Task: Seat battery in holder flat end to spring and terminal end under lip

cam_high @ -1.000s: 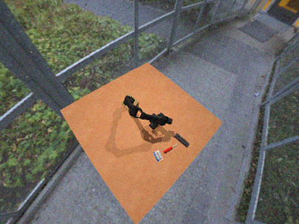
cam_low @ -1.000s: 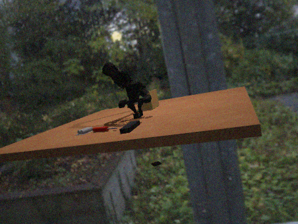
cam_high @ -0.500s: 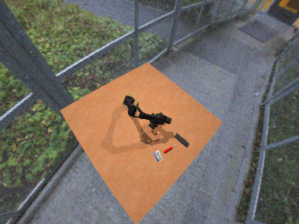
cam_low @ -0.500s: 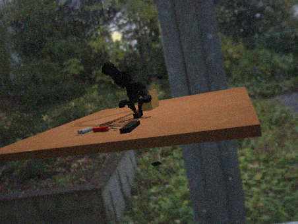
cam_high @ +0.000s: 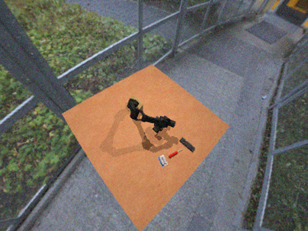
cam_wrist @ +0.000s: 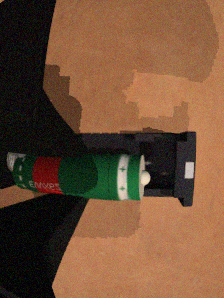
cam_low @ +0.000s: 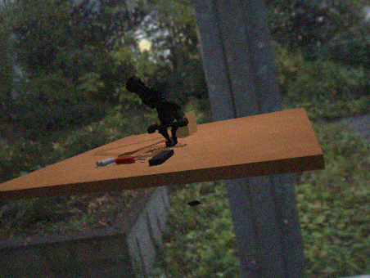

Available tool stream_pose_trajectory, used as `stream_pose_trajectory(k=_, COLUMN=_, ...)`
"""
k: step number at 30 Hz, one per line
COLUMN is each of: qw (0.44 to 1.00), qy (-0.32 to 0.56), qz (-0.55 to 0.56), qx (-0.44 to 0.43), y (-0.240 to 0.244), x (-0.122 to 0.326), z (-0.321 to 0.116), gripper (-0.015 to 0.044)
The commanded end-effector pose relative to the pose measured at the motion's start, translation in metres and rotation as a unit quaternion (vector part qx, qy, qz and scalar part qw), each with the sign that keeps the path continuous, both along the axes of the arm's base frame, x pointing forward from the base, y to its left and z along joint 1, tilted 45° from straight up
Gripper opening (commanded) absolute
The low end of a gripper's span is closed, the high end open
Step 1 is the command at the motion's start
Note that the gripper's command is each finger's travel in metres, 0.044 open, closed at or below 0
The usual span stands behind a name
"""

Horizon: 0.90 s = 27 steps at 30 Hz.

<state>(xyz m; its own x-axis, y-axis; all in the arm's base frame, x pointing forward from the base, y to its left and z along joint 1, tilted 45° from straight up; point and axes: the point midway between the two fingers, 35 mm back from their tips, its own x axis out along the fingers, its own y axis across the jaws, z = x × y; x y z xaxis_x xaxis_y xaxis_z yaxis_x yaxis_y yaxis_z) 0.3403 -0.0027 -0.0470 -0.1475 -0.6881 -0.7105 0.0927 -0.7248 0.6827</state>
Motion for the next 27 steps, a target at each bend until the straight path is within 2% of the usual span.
stream_pose_trajectory(k=1, qw=1.000, qy=-0.013, qz=0.006, qx=-0.003, y=-0.0028, x=0.0016, z=0.0014, gripper=0.0062)
stream_pose_trajectory(k=27, qw=0.998, qy=-0.051, qz=0.037, qx=0.007, y=-0.0055, x=-0.0032, z=0.0010, gripper=0.0062)
